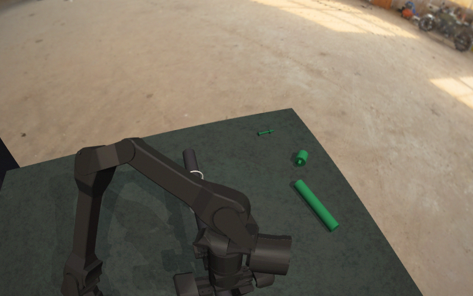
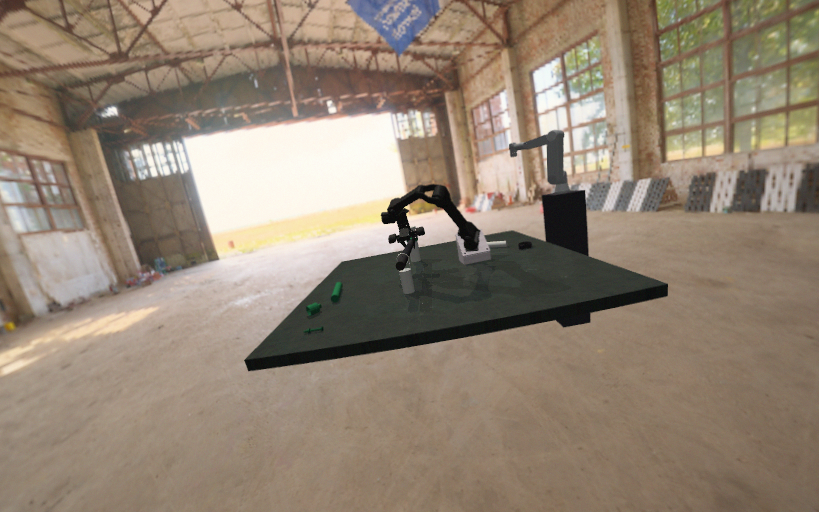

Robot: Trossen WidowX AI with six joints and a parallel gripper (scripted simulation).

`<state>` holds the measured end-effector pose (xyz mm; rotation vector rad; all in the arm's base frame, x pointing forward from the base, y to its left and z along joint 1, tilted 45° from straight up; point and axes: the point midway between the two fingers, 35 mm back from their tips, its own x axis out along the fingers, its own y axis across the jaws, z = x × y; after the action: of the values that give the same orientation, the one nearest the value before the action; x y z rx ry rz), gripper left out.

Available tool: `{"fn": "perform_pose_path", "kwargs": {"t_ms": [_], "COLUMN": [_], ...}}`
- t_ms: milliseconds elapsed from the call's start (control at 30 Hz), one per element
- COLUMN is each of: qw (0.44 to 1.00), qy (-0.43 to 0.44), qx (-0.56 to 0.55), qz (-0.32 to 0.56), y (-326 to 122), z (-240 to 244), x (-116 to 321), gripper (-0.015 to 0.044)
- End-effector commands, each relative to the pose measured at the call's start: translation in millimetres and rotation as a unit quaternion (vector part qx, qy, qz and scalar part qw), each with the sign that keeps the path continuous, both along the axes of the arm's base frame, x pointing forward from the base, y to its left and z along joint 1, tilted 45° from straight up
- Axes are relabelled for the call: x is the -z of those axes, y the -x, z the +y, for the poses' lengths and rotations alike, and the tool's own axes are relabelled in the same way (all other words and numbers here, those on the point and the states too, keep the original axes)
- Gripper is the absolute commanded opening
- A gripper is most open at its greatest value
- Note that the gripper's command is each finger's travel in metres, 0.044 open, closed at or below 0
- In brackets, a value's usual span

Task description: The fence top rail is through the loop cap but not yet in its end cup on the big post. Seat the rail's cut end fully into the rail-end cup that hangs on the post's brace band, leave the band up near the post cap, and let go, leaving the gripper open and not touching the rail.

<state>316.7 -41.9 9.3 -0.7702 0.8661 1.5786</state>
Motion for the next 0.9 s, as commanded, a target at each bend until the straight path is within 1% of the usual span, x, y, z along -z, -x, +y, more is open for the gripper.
{"fn": "perform_pose_path", "kwargs": {"t_ms": [0,867], "qw": [1.0,1.0], "qy": [0.008,0.008], "qx": [0.006,0.006], "qz": [-0.008,-0.008], "y": [-4.4,-5.3], "z": [-9.6,-16.9], "x": [-1.0,3.6], "gripper": [0.0,0.0]}}
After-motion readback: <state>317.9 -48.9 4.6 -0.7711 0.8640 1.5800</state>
